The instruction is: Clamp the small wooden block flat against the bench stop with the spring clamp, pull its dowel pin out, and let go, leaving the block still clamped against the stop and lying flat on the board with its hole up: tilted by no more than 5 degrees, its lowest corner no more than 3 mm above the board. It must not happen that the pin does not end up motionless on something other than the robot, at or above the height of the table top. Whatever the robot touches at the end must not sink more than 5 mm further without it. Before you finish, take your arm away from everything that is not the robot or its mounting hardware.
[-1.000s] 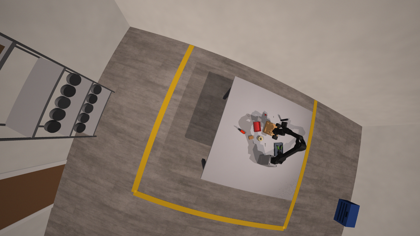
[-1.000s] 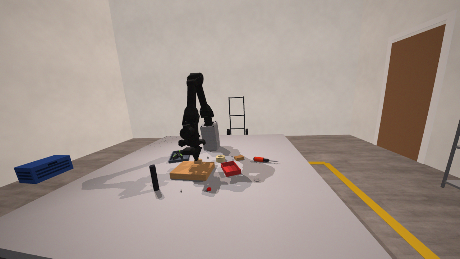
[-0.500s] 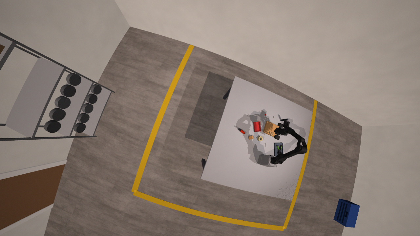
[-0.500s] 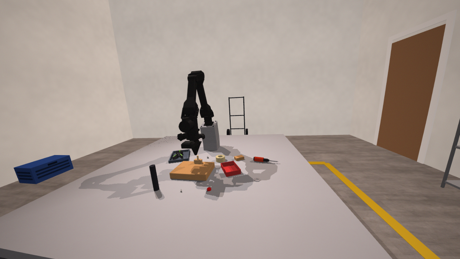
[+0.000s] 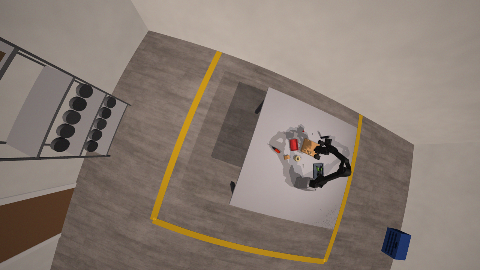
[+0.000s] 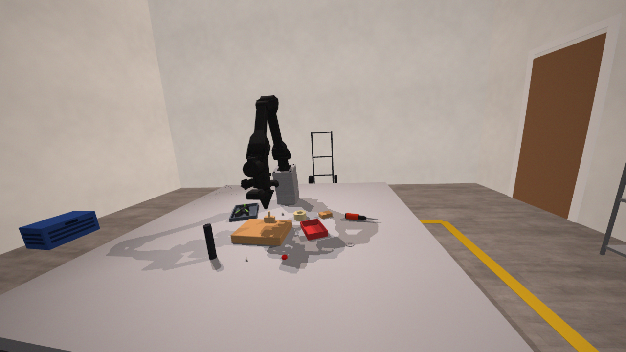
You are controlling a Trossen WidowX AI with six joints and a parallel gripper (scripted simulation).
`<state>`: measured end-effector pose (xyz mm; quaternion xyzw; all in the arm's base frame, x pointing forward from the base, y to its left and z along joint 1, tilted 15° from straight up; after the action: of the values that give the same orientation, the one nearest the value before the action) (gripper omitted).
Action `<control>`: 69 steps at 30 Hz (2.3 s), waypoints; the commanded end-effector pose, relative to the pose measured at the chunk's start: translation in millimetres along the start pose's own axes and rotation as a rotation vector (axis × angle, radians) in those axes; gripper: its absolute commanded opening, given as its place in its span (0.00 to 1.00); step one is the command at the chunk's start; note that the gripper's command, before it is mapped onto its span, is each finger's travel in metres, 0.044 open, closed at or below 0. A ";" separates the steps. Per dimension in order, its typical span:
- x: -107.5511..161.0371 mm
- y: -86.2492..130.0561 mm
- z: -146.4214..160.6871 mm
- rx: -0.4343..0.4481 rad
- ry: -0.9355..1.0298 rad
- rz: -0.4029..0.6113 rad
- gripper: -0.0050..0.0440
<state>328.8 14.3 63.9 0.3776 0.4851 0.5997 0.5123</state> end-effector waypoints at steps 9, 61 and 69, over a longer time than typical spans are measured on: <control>-14.7 1.6 -7.1 0.007 -0.056 -0.002 0.31; -103.4 18.3 -73.7 0.028 -0.515 -0.002 1.00; -115.2 21.9 -87.7 0.027 -0.599 -0.001 1.00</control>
<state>268.0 -111.7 66.9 0.5376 0.3326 0.4621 0.6220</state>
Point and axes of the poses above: the point midway between the two fingers, 35 mm back from their tips, its own y axis back along the fingers, its own z axis across the jaws, x = y × z, the point moved 5 cm from there along y, back along the fingers, and after that the axes turned 13 degrees about y, right-handed, at the moved point
